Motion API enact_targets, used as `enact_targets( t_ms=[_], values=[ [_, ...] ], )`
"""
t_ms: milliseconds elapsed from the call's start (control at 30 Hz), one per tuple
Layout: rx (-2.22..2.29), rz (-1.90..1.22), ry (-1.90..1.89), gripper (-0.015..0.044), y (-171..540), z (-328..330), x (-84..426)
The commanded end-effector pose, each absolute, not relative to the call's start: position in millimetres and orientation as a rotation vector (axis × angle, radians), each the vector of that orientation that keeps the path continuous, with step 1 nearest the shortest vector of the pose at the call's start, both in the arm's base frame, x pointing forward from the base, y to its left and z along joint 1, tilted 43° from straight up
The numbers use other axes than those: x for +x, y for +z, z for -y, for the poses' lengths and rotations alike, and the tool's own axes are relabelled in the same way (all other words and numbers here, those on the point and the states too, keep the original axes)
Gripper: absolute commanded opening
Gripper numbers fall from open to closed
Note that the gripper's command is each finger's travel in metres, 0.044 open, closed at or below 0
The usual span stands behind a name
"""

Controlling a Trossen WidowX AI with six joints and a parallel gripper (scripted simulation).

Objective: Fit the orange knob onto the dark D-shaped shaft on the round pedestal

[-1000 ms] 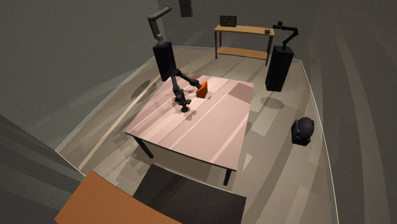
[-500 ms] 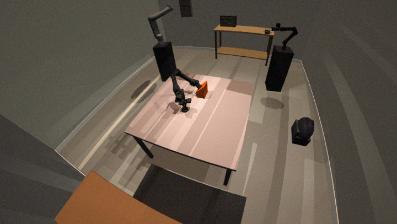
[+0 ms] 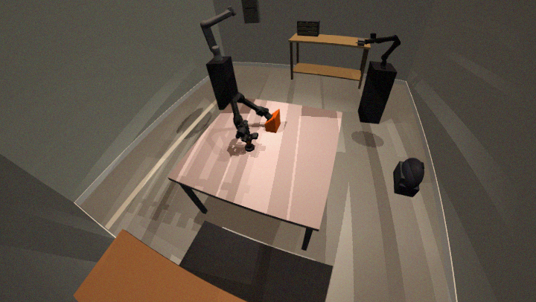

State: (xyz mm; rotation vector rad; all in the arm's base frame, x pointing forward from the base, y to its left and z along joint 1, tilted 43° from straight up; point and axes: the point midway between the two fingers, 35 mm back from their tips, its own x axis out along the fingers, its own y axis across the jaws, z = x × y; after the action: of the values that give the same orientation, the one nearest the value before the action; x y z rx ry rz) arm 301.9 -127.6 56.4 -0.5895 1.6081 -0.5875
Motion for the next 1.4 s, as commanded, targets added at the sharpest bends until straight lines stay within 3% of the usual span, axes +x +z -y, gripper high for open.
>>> enact_targets(
  t_ms=[0,1367],
  values=[
    [-0.596,-1.605,-0.587,0.0,56.2,127.5,302.7],
    [-0.811,-1.704,-0.353,0.0,60.1,124.6,304.2]
  ],
)
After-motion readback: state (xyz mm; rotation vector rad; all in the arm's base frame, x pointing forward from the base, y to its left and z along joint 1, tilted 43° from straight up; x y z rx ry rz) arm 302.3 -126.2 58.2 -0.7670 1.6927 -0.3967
